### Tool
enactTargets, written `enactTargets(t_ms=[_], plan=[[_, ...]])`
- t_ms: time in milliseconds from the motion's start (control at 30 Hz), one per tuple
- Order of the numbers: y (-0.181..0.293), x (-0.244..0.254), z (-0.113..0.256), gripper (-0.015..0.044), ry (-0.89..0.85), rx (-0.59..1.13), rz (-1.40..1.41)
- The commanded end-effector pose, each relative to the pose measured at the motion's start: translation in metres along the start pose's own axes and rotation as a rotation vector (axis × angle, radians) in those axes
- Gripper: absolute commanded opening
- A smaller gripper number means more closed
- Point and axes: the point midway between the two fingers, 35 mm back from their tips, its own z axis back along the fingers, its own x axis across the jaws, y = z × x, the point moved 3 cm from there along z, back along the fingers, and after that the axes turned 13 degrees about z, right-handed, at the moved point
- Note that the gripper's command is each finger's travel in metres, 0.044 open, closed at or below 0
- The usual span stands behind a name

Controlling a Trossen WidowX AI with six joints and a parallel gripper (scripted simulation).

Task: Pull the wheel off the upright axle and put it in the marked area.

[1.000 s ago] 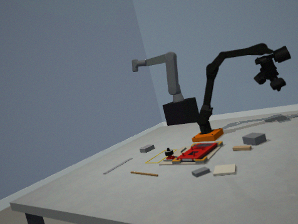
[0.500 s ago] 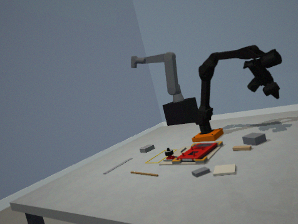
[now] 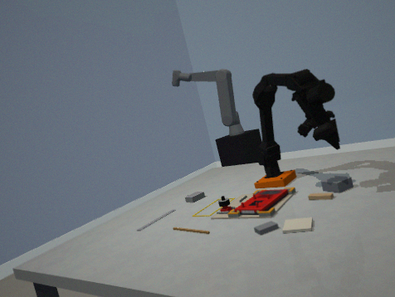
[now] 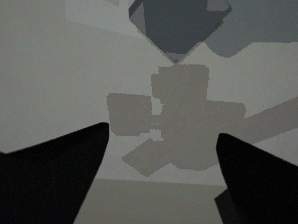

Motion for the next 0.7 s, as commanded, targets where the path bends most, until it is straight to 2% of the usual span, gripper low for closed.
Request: enactTargets(t_ms=[0, 333, 667], plan=[[-0.038, 0.021, 0.010, 0.0300, -0.042, -0.037, -0.012], [-0.151, 0.057, 0.045, 0.0300, -0.137, -0.147, -0.058], [-0.268, 0.053, 0.081, 0.0300, -0.174, -0.272, -0.113]])
